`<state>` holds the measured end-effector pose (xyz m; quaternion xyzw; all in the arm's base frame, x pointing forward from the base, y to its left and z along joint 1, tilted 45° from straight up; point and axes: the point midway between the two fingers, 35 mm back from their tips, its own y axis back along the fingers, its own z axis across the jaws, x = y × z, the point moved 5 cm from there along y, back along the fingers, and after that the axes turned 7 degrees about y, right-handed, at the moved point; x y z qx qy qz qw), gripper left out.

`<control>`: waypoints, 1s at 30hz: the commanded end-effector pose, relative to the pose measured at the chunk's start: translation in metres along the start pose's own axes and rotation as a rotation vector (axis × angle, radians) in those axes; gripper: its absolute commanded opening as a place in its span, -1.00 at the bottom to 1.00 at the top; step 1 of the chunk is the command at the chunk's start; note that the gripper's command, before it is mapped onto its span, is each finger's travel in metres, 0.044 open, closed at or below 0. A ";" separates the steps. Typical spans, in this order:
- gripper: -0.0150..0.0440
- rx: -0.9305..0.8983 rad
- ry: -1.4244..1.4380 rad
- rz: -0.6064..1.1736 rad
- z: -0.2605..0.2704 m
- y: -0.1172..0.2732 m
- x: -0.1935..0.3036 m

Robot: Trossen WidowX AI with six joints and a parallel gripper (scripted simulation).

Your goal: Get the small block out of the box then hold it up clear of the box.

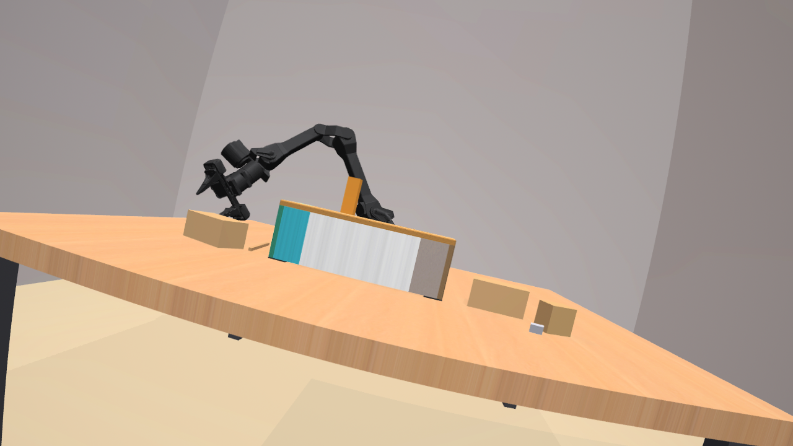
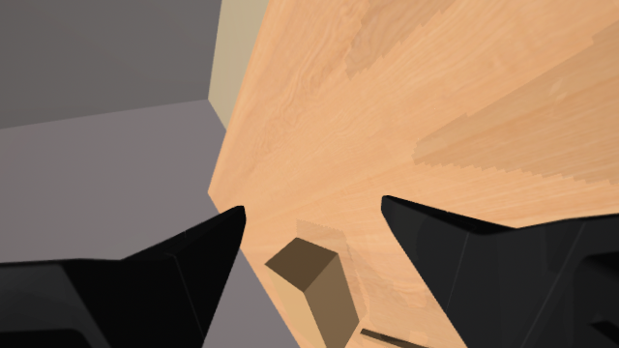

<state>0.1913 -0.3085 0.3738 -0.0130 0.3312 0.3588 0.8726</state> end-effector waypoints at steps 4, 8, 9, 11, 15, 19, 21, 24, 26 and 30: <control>0.86 -0.048 0.109 0.151 0.040 -0.017 0.064; 0.86 -0.052 0.140 0.261 0.059 -0.022 0.110; 0.86 -0.052 0.149 0.288 0.064 -0.022 0.122; 0.86 -0.054 0.171 0.343 0.074 -0.020 0.146; 0.86 -0.057 0.224 0.449 0.092 -0.012 0.196; 0.86 -0.059 0.288 0.551 0.108 0.005 0.246; 0.86 -0.058 0.310 0.583 0.112 0.011 0.262; 0.86 -0.027 0.329 0.631 0.112 0.019 0.286; 0.86 0.018 0.350 0.679 0.110 0.028 0.310; 0.86 0.132 0.408 0.763 0.100 0.049 0.361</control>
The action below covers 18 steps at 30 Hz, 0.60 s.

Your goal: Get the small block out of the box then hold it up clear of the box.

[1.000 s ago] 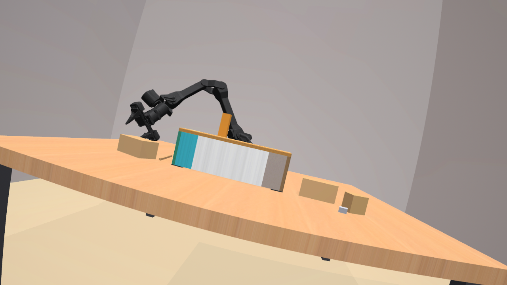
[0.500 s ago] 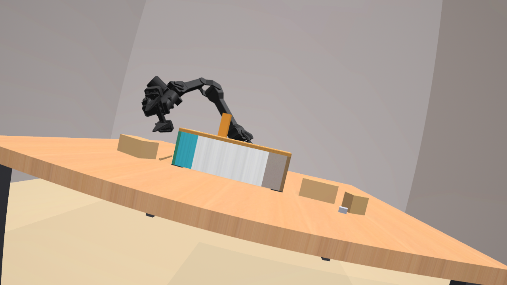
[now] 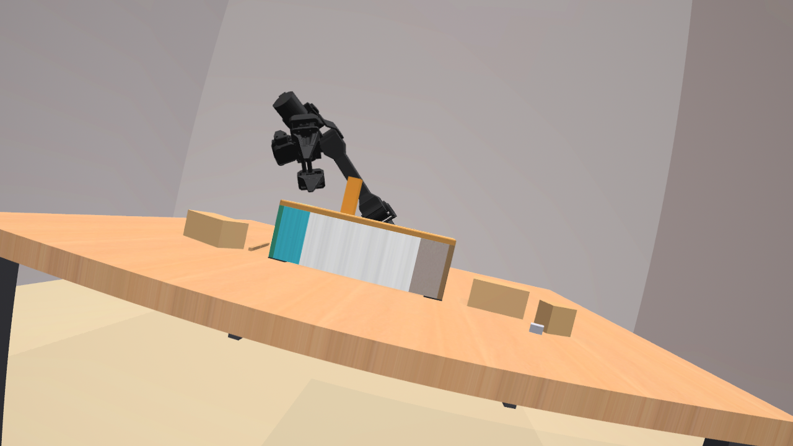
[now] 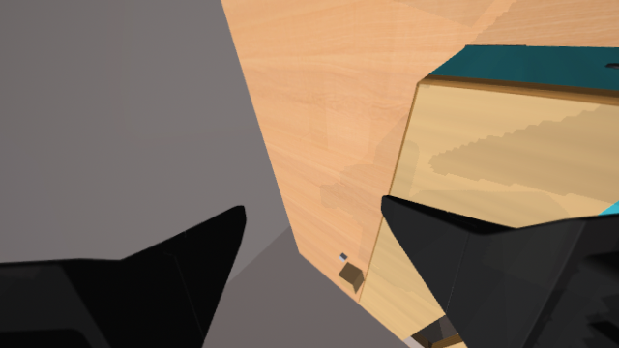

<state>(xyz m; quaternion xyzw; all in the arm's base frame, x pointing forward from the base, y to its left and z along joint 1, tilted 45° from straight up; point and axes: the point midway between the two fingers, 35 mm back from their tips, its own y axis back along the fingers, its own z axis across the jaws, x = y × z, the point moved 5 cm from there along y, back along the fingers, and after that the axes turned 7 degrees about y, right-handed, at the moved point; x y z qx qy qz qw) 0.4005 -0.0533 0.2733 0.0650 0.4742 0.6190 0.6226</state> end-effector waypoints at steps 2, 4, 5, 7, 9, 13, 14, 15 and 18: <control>0.86 0.132 0.030 0.104 0.007 -0.019 0.060; 0.86 0.195 0.042 0.133 0.007 -0.025 0.085; 0.86 0.226 0.038 0.152 0.007 -0.031 0.096; 0.86 0.301 0.046 0.178 0.000 -0.040 0.123; 0.86 0.380 0.064 0.193 -0.009 -0.046 0.150; 0.86 0.454 0.071 0.166 -0.014 -0.044 0.170; 0.86 0.468 0.065 0.160 -0.015 -0.043 0.171; 0.86 0.489 0.056 0.149 -0.018 -0.042 0.172; 0.86 0.633 0.001 0.046 -0.031 -0.032 0.177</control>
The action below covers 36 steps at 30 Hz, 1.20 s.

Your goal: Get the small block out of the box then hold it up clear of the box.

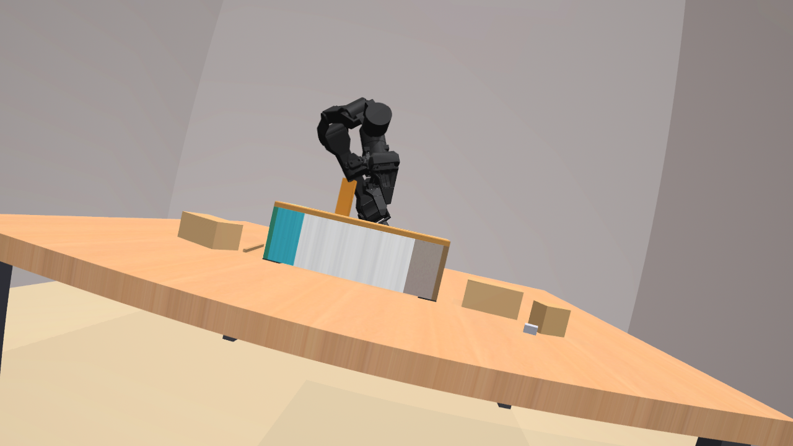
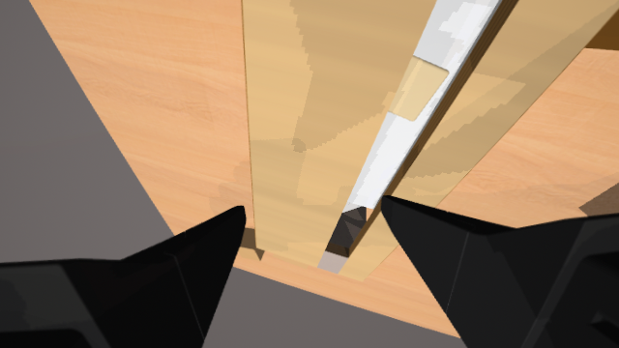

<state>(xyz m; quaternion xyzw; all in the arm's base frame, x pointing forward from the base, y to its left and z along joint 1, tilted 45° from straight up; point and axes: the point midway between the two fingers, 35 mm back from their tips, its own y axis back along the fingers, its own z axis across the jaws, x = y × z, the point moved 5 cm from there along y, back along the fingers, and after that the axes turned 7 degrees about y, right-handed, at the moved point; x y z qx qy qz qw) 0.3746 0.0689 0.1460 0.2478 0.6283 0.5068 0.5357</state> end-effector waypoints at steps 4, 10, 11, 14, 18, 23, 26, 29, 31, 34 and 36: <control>0.86 0.271 -0.182 -0.262 -0.034 0.013 0.011; 0.86 0.330 -0.233 -0.364 -0.043 0.018 0.016; 0.86 0.330 -0.233 -0.364 -0.043 0.018 0.016; 0.86 0.329 -0.233 -0.364 -0.043 0.018 0.015; 0.86 0.328 -0.232 -0.363 -0.044 0.019 0.012; 0.86 0.326 -0.230 -0.362 -0.046 0.023 0.005; 0.86 0.324 -0.228 -0.362 -0.047 0.025 0.000; 0.86 0.323 -0.227 -0.362 -0.048 0.027 -0.004; 0.86 0.322 -0.226 -0.362 -0.049 0.028 -0.007; 0.86 0.321 -0.225 -0.362 -0.050 0.030 -0.011; 0.86 0.320 -0.224 -0.362 -0.051 0.031 -0.014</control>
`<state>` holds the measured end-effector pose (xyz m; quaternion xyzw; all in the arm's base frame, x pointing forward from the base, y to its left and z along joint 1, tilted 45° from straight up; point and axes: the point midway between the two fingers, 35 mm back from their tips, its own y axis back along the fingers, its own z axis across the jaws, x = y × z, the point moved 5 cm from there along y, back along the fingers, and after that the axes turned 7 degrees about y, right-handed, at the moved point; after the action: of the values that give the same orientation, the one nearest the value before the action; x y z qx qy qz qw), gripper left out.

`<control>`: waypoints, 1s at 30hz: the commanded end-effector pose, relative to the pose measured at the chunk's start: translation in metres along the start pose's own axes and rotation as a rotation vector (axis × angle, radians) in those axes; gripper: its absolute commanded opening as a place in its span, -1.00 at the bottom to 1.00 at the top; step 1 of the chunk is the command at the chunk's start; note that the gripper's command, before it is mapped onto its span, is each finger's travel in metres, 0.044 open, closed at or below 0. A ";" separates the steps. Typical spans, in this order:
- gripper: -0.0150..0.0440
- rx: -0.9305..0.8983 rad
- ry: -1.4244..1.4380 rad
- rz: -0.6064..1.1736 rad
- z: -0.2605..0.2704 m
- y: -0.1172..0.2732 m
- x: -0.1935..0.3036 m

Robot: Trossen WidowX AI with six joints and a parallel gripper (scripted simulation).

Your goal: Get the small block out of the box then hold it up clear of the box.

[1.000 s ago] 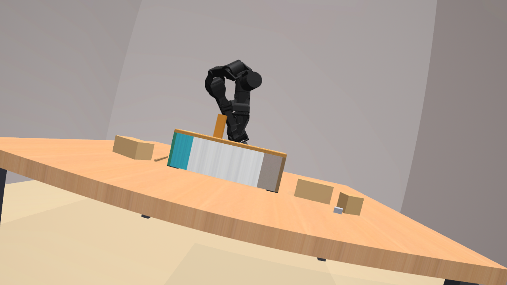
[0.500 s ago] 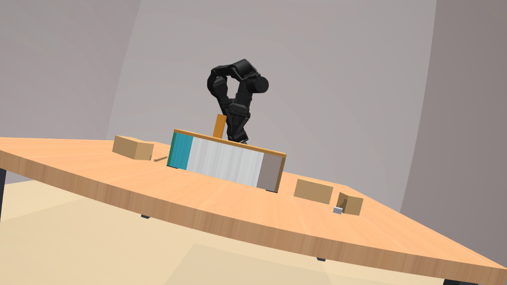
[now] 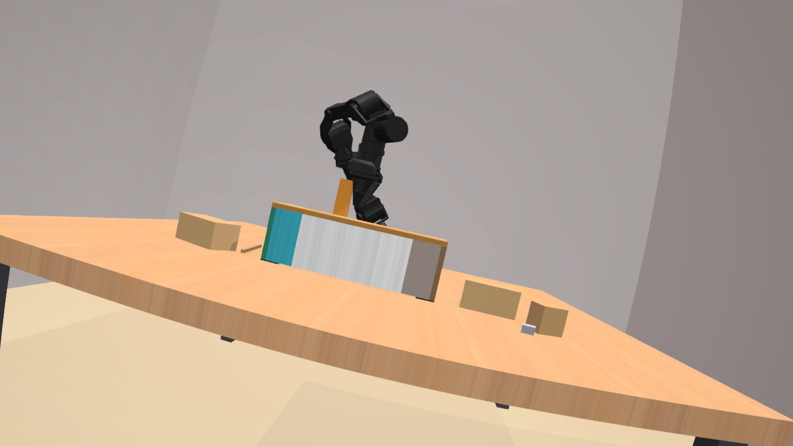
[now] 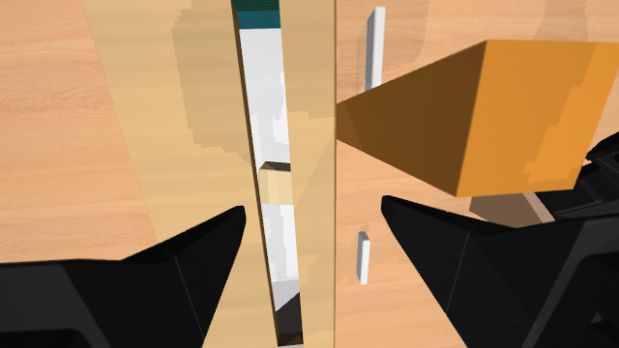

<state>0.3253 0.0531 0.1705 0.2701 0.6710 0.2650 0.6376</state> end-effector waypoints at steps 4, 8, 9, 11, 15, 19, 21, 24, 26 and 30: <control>0.86 -0.007 0.003 -0.002 -0.002 0.001 -0.013; 0.86 -0.009 0.005 -0.003 -0.003 0.001 -0.019; 0.86 -0.010 0.005 -0.003 -0.004 0.001 -0.021; 0.86 -0.011 0.006 -0.003 -0.004 0.001 -0.024; 0.86 -0.013 0.007 -0.004 -0.005 0.001 -0.030; 0.86 -0.014 0.008 -0.005 -0.007 0.001 -0.037; 0.86 -0.015 0.008 -0.005 -0.008 0.001 -0.040; 0.86 -0.017 0.009 -0.006 -0.009 0.001 -0.044; 0.86 -0.017 0.010 -0.007 -0.010 0.001 -0.048; 0.86 -0.019 0.011 -0.009 -0.011 0.000 -0.054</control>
<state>0.3176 0.0206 0.2064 0.2604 0.6719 0.2719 0.6378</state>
